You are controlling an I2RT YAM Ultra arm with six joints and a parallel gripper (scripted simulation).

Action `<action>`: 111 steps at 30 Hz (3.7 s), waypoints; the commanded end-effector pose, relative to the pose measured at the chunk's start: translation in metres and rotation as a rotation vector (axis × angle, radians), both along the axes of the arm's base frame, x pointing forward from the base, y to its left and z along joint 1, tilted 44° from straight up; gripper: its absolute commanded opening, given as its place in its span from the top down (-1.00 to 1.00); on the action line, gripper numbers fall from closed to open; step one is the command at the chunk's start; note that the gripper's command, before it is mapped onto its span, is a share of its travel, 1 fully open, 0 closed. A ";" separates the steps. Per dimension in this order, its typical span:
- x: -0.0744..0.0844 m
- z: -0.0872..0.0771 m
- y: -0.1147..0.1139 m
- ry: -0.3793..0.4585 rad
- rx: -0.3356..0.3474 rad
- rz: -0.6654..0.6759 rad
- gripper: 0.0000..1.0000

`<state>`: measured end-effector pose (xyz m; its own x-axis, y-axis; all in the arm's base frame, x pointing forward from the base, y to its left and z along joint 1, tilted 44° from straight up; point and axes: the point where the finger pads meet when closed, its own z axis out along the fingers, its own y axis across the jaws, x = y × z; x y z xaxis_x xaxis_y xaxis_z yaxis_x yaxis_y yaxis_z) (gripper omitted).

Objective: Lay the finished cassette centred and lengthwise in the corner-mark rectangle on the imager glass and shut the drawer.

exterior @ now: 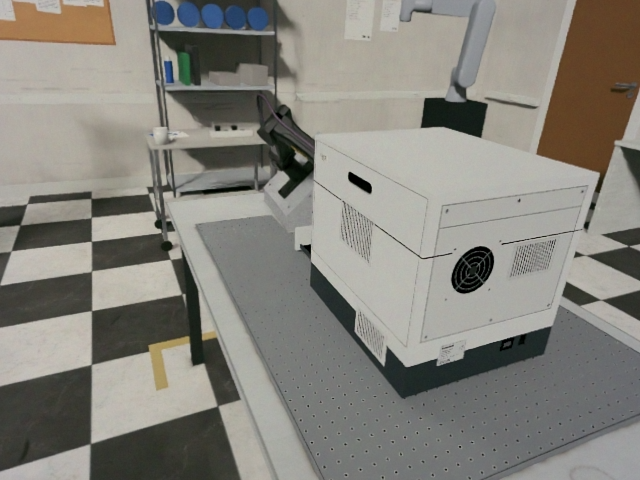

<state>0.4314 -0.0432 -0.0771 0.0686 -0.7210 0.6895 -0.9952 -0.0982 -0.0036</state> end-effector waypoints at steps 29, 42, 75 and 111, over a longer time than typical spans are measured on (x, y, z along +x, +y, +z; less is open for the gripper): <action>0.010 0.037 0.034 -0.053 0.018 0.025 -0.83; 0.008 0.047 0.045 -0.052 0.021 0.025 -0.83; 0.003 0.067 0.065 -0.047 0.021 0.024 -0.83; 0.003 0.067 0.065 -0.046 0.021 0.024 -0.83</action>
<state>0.4261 0.0031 -0.0256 0.0705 -0.7141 0.6964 -0.9945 -0.1047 -0.0067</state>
